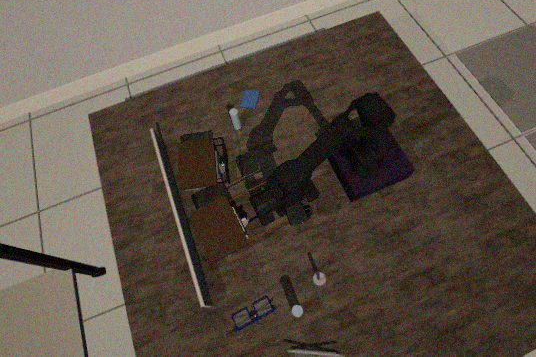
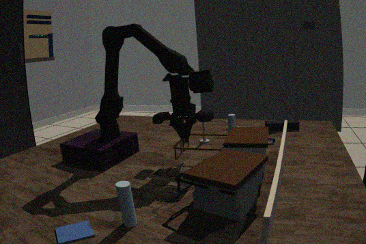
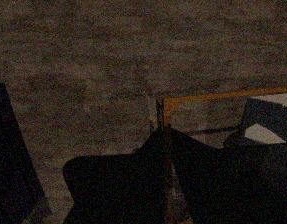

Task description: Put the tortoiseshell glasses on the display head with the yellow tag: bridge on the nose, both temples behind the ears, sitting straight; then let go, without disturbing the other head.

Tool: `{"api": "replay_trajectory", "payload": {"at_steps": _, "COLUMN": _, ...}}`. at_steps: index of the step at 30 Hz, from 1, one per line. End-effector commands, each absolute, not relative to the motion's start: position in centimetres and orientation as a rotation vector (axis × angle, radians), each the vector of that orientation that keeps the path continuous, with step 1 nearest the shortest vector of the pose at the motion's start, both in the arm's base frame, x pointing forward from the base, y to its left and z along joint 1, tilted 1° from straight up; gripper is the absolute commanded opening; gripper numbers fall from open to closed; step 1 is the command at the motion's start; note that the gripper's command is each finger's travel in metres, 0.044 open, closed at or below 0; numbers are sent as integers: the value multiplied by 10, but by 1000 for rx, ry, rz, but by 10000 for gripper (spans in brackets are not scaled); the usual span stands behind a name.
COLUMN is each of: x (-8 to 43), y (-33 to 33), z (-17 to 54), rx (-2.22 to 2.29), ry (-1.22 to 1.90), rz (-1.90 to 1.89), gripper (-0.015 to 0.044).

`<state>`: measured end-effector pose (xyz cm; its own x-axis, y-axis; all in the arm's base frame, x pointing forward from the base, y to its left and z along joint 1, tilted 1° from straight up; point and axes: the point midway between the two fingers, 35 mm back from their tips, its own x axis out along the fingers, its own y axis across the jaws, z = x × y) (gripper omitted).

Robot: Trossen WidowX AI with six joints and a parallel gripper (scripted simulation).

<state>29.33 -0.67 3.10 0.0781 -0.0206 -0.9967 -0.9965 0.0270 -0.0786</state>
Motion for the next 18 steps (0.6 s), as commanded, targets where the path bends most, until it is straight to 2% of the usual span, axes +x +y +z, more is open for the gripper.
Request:
{"api": "replay_trajectory", "payload": {"at_steps": 1, "x": 301, "y": -8, "z": 34, "rx": -1246, "ry": 1175, "rz": 1110, "gripper": 0}}
{"api": "replay_trajectory", "payload": {"at_steps": 18, "x": 319, "y": -8, "z": 35, "rx": -1247, "ry": 1174, "rz": 1109, "gripper": 0}}
